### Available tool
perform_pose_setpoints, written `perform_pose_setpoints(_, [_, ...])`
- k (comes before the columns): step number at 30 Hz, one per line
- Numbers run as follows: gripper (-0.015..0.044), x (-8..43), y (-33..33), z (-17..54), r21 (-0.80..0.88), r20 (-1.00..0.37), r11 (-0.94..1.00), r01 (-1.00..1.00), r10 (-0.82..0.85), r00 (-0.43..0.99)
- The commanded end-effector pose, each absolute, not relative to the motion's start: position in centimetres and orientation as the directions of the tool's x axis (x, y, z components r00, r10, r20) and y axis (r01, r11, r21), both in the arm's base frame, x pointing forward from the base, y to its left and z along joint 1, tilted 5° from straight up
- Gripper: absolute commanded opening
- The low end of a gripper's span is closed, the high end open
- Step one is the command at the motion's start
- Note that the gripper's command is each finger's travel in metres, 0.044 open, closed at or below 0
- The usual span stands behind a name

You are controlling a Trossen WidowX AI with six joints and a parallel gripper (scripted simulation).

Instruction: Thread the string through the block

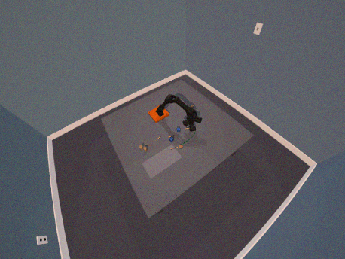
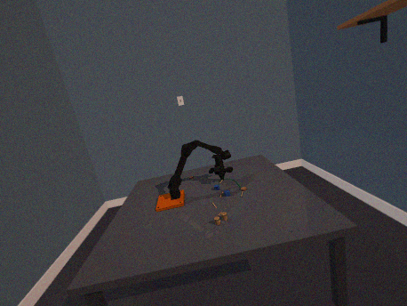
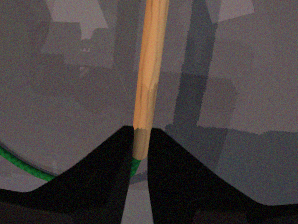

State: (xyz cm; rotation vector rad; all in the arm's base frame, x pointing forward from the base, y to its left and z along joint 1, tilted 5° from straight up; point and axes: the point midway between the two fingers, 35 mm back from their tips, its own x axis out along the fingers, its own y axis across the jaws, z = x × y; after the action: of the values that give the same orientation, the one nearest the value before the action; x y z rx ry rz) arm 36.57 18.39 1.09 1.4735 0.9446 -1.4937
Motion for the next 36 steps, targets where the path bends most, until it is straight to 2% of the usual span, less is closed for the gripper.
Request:
perform_pose_setpoints(1, [0.0,36.4,17.9,1.2,0.033,-0.999,-0.382,0.924,-0.041,0.018])
perform_pose_setpoints(36, [0.0,34.3,13.8,1.2,0.033,-0.999,-0.382,0.924,-0.043,0.017])
